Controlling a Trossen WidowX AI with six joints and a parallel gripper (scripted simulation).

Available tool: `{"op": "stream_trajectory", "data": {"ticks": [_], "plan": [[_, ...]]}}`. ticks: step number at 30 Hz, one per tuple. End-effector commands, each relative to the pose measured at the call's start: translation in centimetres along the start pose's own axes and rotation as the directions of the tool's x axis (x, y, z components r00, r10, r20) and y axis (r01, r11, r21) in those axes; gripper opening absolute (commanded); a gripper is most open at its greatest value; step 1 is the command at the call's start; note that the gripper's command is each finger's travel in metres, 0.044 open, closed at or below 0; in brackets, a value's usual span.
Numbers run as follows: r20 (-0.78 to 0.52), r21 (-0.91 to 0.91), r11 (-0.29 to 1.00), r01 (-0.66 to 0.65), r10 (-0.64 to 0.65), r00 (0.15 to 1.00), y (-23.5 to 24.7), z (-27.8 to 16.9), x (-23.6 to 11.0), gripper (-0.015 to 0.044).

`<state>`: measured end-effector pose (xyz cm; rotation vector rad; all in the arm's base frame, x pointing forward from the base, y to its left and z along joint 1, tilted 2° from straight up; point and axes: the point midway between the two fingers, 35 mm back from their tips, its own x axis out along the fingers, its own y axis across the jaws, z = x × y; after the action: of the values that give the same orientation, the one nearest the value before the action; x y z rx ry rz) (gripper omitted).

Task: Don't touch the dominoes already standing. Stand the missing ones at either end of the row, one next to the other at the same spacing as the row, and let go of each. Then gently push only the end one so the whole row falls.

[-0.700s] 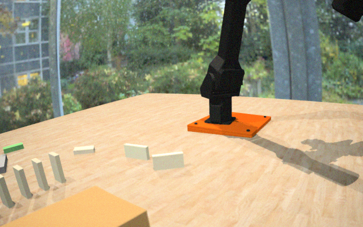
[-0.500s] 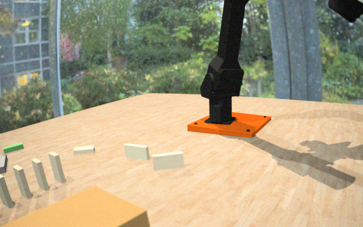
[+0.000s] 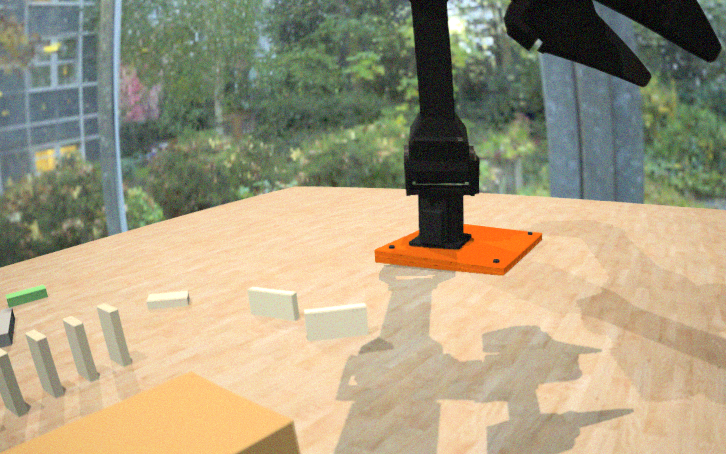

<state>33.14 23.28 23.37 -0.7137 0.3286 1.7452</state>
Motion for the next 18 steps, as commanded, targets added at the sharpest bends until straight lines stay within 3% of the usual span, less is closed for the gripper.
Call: {"op": "stream_trajectory", "data": {"ticks": [1, 5, 10, 14, 18], "plan": [[-0.131, 0.307, 0.945, 0.110, -0.072, 0.989, -0.7, -5.7, -3.2, 0.0440], [-0.278, 0.594, 0.756, 0.276, -0.130, 0.952, -0.4, -11.8, -7.4, 0.0440], [-0.451, 0.804, 0.359, 0.474, -0.151, 0.880, 1.8, -19.0, -12.8, 0.0440], [-0.572, 0.819, -0.030, 0.573, -0.128, 0.811, 4.9, -24.2, -17.1, 0.0440], [-0.670, 0.693, -0.415, 0.589, -0.071, 0.739, 9.2, -28.6, -21.1, 0.0440]]}}
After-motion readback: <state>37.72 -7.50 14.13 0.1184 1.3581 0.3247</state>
